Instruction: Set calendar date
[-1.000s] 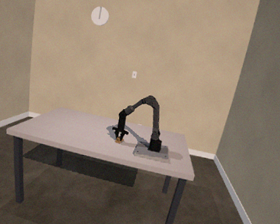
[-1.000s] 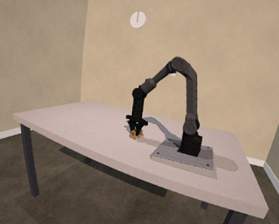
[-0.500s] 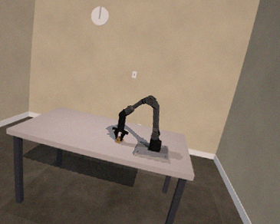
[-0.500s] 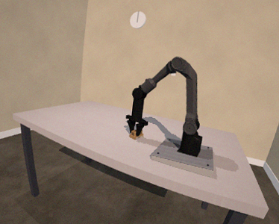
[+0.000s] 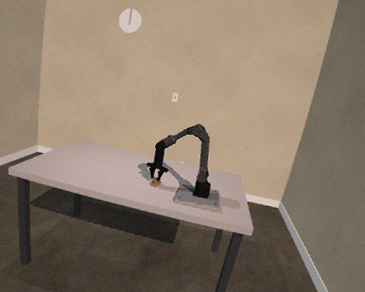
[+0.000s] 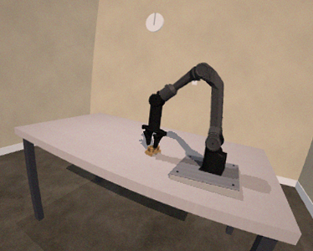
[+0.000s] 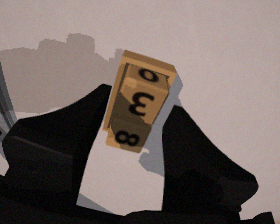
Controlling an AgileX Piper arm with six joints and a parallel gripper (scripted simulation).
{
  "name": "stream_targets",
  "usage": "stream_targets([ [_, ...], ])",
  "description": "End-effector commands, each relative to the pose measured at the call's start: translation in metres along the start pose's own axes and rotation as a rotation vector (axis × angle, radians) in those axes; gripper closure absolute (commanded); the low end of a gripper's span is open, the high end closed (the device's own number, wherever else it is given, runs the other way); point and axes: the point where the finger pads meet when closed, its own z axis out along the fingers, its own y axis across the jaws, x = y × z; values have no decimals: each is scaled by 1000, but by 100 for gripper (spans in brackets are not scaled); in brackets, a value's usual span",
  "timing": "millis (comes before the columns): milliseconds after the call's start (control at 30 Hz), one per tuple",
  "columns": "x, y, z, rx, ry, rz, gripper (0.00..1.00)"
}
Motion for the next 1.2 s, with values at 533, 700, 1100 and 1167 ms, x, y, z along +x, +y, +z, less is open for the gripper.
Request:
stream_targets([
  [533, 0, -1, -69, 7, -2, 0, 41],
  [700, 0, 0, -68, 3, -1, -1, 0],
  [1100, 0, 0, -68, 3, -1, -1, 0],
  [1167, 0, 0, -68, 3, -1, -1, 0],
])
